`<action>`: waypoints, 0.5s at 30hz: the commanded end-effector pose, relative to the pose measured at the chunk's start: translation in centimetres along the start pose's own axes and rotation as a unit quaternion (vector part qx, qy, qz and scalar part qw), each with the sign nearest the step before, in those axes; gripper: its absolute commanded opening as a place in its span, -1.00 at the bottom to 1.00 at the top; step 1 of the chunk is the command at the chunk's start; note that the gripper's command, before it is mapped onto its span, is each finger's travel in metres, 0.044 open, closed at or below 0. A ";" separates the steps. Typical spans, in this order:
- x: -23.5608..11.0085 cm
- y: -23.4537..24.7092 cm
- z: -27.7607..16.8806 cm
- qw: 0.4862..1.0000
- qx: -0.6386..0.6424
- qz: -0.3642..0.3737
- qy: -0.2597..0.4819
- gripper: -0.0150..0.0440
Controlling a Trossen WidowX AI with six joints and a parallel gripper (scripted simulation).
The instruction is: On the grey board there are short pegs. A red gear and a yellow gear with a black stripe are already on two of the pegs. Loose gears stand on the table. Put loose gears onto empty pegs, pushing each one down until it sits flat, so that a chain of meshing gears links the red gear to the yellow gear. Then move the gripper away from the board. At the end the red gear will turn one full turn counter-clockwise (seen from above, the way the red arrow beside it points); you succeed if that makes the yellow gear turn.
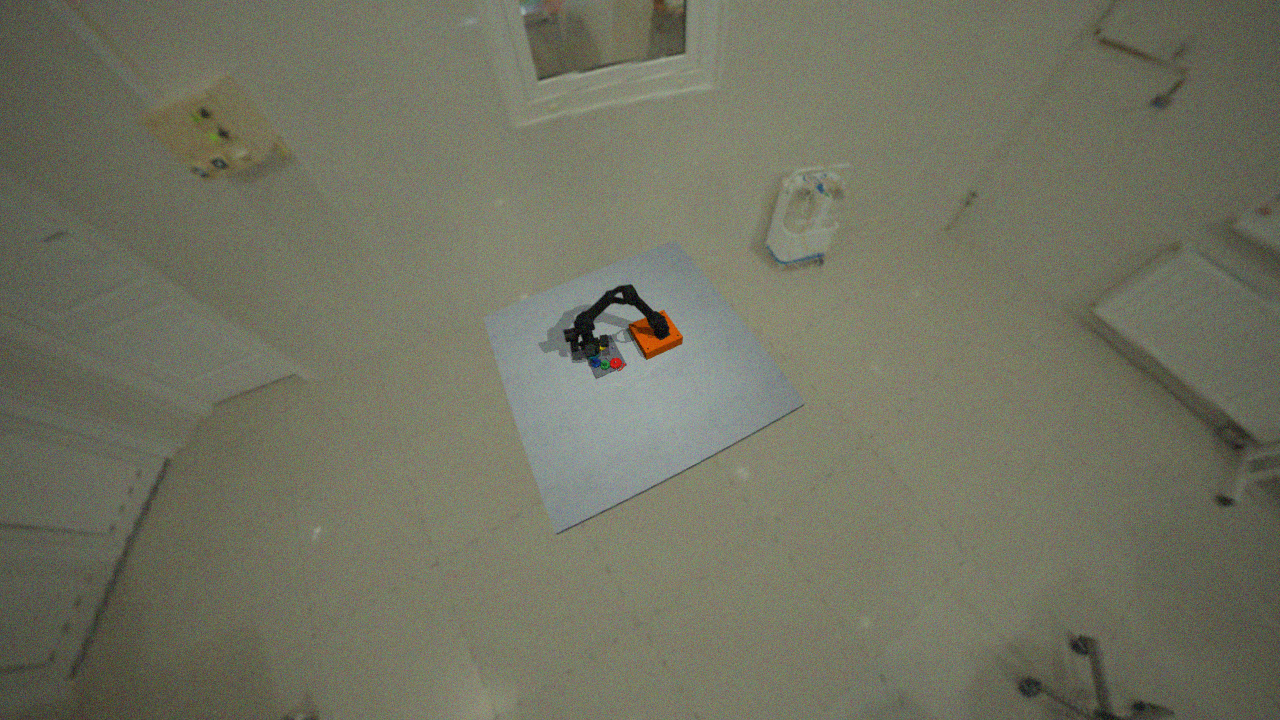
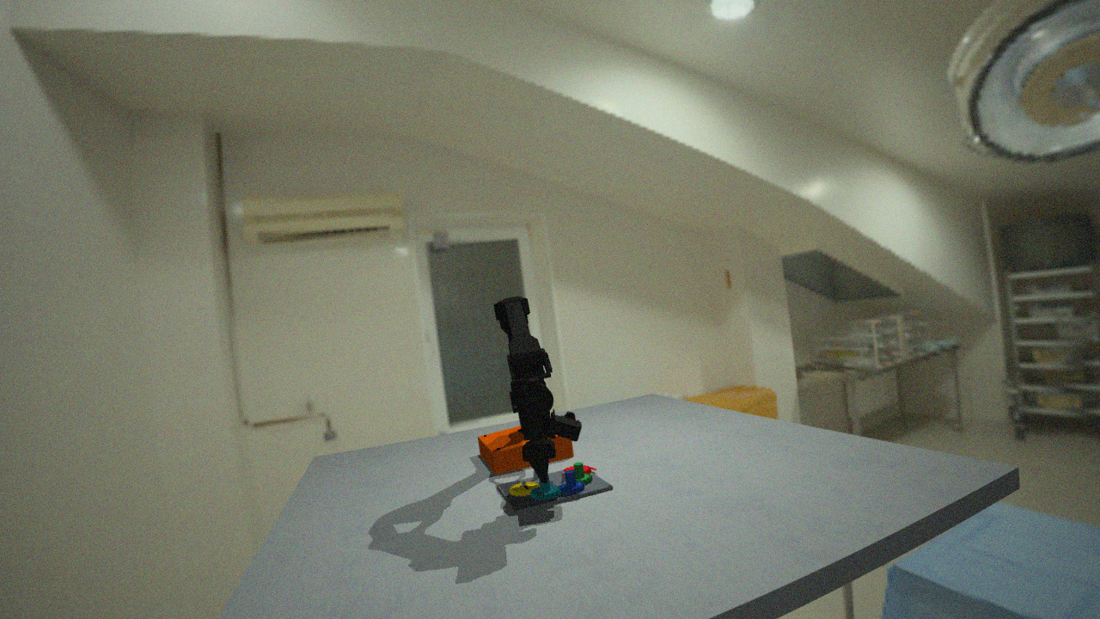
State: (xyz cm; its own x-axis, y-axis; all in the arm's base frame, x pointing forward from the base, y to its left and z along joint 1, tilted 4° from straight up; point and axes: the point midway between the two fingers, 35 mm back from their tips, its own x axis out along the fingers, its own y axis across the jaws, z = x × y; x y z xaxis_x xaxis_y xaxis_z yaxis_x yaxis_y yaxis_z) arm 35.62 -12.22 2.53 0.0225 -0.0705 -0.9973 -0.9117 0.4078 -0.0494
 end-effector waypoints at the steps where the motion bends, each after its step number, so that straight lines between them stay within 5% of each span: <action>1: -0.1 0.0 0.0 1.000 -0.023 0.000 0.001 -0.05; 15: -4.8 0.0 -0.1 0.999 -0.052 0.000 0.000 -0.02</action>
State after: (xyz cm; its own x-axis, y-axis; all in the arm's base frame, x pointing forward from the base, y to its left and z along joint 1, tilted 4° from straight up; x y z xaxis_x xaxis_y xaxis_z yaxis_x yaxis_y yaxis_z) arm 35.37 -11.97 6.51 0.0162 -0.0681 -0.9975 -0.9469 0.3194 -0.0372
